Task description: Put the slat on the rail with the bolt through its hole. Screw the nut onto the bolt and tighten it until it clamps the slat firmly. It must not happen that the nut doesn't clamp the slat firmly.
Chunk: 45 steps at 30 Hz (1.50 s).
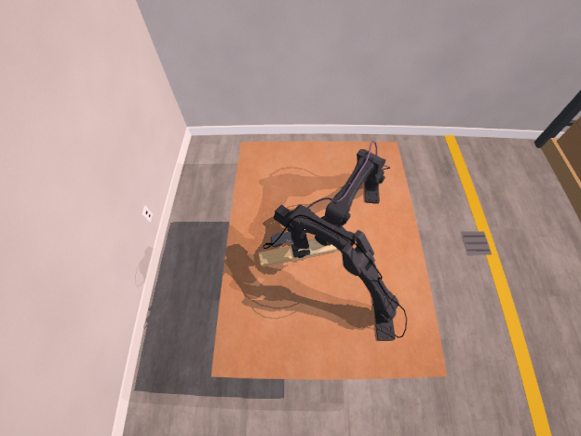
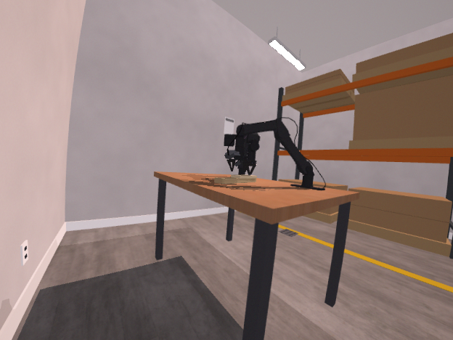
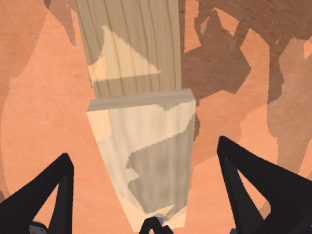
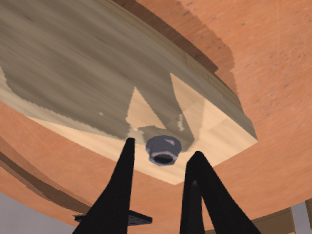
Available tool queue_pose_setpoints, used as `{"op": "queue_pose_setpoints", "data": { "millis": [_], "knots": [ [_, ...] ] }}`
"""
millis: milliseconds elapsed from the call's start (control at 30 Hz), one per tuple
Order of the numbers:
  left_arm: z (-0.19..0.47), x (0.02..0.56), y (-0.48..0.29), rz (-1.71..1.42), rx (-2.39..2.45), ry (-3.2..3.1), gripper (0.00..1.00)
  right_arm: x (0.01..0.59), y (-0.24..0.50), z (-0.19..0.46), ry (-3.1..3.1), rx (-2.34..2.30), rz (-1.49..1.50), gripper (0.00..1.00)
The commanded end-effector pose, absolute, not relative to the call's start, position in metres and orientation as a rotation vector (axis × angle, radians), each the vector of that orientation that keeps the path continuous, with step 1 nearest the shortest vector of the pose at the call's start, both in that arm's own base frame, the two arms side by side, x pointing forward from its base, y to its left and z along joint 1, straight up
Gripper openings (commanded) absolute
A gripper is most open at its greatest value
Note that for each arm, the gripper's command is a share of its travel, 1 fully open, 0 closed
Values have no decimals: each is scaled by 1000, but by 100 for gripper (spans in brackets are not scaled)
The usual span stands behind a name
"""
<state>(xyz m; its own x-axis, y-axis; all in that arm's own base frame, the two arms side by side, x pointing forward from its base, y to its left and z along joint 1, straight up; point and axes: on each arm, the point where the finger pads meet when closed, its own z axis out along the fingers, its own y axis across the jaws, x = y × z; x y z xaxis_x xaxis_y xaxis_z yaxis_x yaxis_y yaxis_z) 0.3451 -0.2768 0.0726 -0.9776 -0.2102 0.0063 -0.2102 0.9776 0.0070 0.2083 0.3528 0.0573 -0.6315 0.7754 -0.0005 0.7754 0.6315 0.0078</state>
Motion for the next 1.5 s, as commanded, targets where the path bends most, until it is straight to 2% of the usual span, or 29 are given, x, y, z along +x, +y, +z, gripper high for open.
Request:
{"op": "queue_pose_setpoints", "data": {
  "millis": [0,1467],
  "knots": [
    [72,348,-280,16,336,-3134,100,210,354,62,2831,1345,31,34],
    [46,348,-280,16,336,-3134,100,210,354,62,2831,1345,31,34]
  ]
}}
